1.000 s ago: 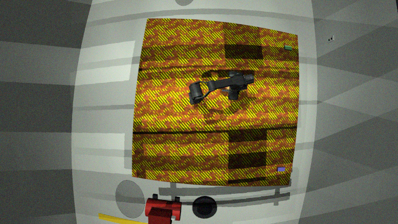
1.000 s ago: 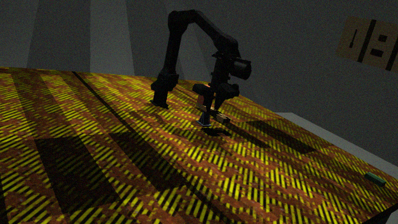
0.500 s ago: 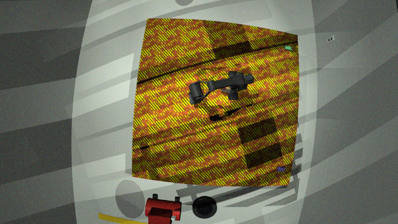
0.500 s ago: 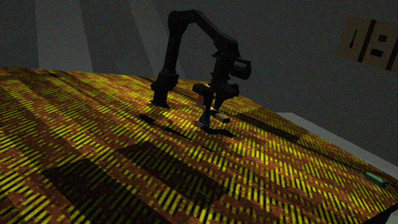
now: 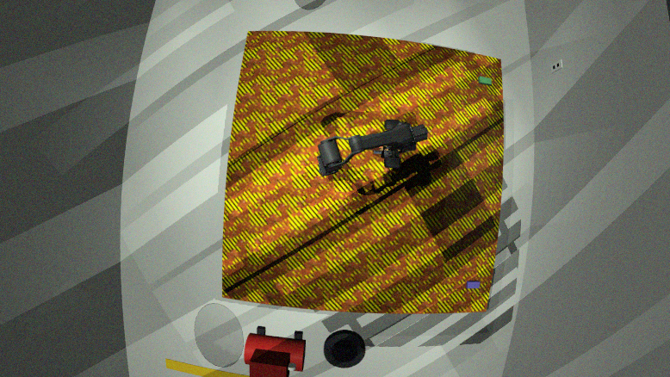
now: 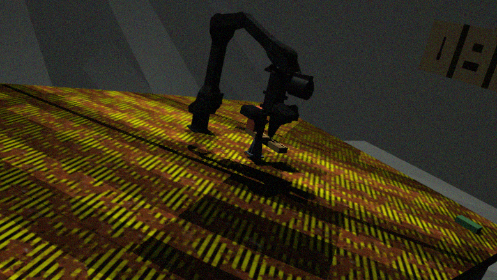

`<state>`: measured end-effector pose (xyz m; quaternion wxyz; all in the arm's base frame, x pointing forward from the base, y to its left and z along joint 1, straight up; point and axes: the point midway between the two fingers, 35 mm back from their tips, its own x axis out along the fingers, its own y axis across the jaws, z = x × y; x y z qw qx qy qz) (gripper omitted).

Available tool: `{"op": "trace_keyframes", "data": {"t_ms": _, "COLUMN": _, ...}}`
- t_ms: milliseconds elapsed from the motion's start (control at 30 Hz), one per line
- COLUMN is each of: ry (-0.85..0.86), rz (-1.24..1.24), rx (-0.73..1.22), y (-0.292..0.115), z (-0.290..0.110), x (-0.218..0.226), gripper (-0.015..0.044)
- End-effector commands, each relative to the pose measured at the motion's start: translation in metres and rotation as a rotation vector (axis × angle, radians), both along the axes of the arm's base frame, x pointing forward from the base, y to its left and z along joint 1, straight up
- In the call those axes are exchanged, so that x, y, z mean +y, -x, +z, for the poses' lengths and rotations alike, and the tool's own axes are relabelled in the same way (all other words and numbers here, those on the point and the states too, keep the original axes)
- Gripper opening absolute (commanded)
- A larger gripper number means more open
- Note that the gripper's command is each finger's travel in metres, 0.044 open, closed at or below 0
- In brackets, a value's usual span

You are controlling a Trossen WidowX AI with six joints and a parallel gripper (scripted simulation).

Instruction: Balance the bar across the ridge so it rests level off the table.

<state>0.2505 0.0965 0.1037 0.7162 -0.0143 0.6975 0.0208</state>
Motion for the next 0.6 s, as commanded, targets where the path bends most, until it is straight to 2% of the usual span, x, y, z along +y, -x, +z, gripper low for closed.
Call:
{"op": "trace_keyframes", "data": {"t_ms": 0, "ry": 0.000, "rz": 0.000, "rx": 0.000, "y": 0.0001, "z": -0.0001, "x": 0.0000, "gripper": 0.0171}}
{"op": "trace_keyframes", "data": {"t_ms": 567, "ry": 0.000, "rz": 0.000, "rx": 0.000, "y": 0.0001, "z": -0.0001, "x": 0.0000, "gripper": 0.0185}}
